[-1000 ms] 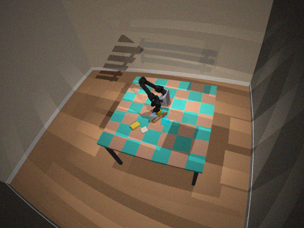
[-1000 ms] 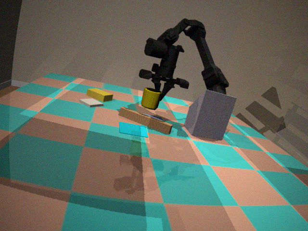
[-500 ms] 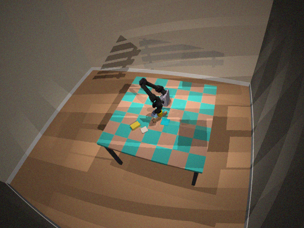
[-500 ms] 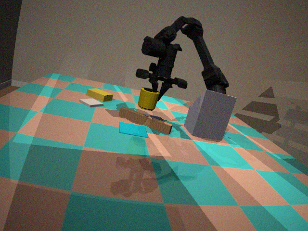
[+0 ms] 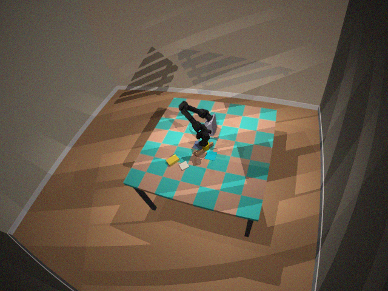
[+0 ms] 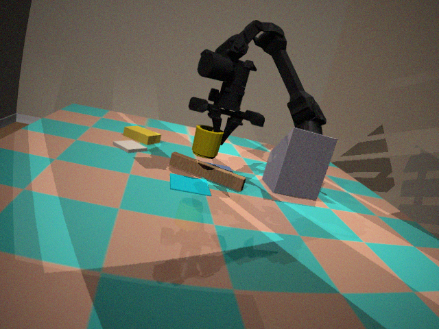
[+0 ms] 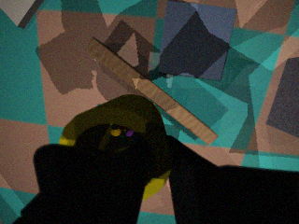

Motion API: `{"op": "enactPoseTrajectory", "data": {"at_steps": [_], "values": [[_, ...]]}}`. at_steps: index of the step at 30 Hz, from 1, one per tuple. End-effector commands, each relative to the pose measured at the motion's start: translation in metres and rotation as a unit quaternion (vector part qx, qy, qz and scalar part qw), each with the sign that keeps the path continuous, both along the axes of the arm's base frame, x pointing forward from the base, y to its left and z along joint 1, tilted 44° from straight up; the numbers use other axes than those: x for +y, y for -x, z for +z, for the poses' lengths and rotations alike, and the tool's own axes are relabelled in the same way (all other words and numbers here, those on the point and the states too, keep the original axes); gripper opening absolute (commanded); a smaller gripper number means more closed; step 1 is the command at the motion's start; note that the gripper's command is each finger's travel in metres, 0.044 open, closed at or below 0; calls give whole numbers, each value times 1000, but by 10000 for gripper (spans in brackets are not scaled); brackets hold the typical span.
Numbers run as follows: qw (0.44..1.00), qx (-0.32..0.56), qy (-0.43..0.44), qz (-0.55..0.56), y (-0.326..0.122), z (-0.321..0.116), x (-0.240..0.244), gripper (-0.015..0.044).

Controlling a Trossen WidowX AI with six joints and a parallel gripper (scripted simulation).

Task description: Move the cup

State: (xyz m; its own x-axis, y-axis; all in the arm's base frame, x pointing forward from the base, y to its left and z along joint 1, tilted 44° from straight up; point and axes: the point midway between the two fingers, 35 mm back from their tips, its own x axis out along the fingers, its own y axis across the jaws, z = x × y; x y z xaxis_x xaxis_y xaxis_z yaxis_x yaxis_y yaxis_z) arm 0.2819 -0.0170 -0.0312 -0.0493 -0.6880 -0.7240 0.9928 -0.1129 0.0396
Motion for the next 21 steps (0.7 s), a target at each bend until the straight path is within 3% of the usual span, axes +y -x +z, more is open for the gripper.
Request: {"op": "enactPoseTrajectory", "data": {"at_steps": [1,21], "values": [[1000,2,0,-2,-4,-6,4,0],[1000,1,-1,-2,-25,-28,26,0]]}}
